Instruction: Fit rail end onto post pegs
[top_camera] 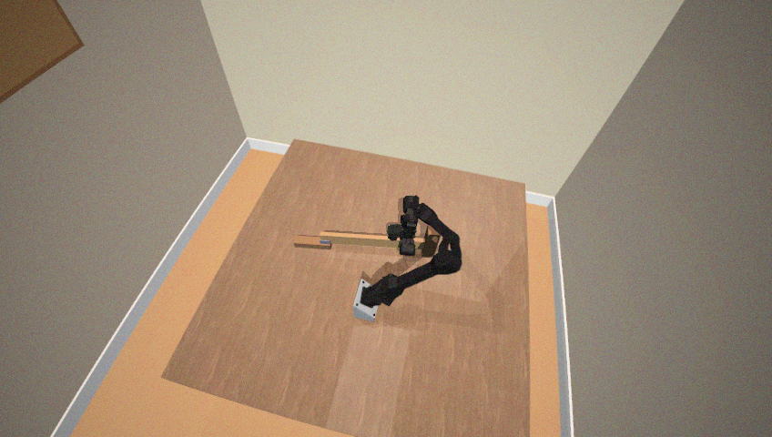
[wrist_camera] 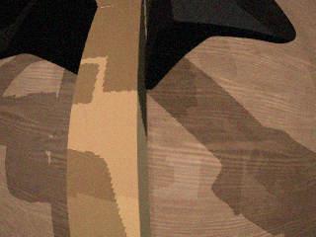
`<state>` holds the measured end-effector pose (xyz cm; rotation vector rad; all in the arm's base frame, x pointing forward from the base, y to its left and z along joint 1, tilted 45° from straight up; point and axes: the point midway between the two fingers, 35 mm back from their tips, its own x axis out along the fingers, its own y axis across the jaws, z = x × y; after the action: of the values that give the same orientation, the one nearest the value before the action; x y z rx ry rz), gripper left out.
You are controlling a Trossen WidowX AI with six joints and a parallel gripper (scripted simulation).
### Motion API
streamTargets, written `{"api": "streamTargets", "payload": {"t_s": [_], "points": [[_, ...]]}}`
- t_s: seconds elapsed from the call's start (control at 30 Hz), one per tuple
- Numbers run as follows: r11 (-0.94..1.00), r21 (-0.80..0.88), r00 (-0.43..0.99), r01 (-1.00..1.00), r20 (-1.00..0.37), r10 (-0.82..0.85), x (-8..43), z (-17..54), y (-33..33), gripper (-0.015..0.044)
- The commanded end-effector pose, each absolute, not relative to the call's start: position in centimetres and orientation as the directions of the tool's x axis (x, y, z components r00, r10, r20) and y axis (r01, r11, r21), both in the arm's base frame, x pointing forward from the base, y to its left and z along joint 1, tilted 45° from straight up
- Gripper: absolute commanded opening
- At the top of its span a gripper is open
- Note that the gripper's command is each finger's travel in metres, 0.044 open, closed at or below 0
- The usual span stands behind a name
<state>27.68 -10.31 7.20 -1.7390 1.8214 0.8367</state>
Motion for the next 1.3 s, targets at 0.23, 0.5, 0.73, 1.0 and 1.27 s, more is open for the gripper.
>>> {"api": "streamTargets", "payload": {"t_s": [0.23, 0.5, 0.73, 1.0, 1.27], "points": [[0.002, 0.103, -0.075, -0.995, -0.714, -0.696, 27.7, 7.2, -10.3, 0.0052], [0.002, 0.103, -0.075, -0.995, -0.714, -0.696, 27.7, 7.2, -10.3, 0.0263], [0.002, 0.103, -0.075, -0.995, -0.714, -0.696, 27.7, 7.2, -10.3, 0.0440], [0.002, 0.102, -0.075, -0.995, -0.714, -0.696, 27.7, 7.2, -9.3, 0.0440], [0.001, 0.102, -0.074, -0.995, -0.710, -0.700, 27.7, 7.2, -6.0, 0.0440]]}}
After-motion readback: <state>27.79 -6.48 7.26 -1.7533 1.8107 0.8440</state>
